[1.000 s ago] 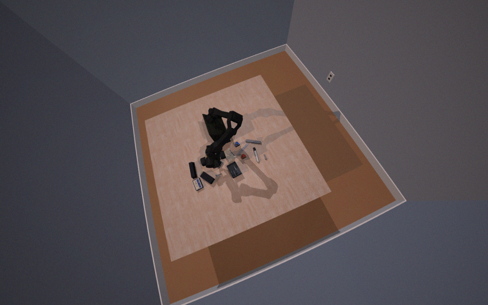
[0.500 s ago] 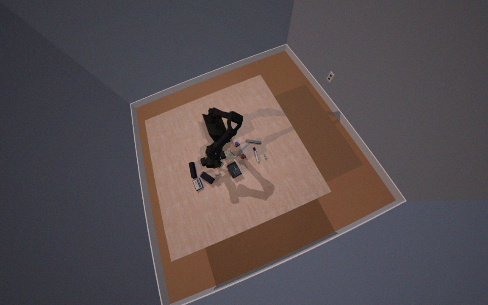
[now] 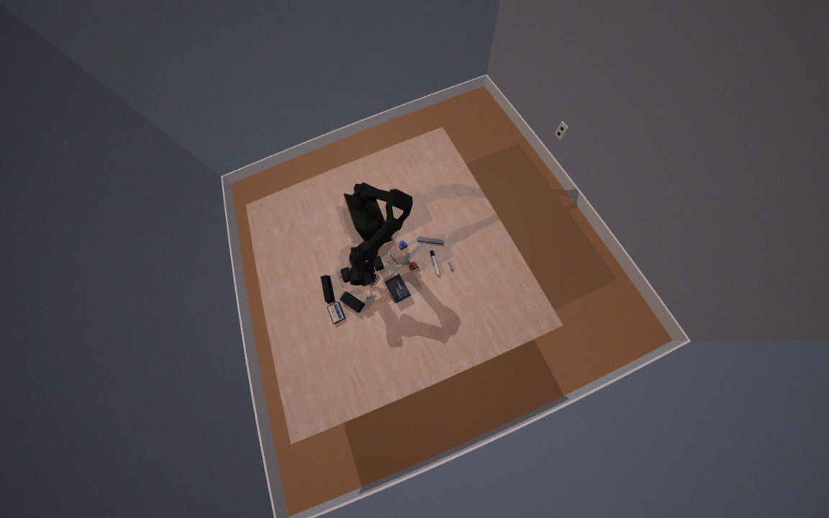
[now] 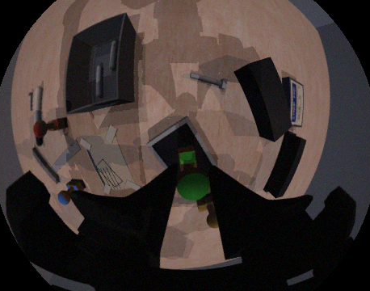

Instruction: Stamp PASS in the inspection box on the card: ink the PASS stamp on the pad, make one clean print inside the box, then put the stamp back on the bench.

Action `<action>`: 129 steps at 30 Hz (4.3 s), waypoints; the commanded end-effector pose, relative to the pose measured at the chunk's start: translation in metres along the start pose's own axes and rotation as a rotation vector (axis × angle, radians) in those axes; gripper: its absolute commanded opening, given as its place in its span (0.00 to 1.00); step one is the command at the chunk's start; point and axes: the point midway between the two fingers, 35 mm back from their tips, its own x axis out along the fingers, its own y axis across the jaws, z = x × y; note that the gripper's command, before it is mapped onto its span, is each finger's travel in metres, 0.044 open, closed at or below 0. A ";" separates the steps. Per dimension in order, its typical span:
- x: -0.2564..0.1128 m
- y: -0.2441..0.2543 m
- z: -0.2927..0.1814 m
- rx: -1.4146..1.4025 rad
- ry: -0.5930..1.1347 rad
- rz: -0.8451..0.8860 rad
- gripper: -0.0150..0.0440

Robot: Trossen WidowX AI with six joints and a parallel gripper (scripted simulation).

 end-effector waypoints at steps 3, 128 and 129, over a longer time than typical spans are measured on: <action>0.001 0.001 0.000 0.000 -0.002 0.003 0.25; -0.067 0.061 -0.006 -0.229 -0.025 0.011 0.25; -0.067 0.065 -0.007 -0.244 -0.026 0.012 0.25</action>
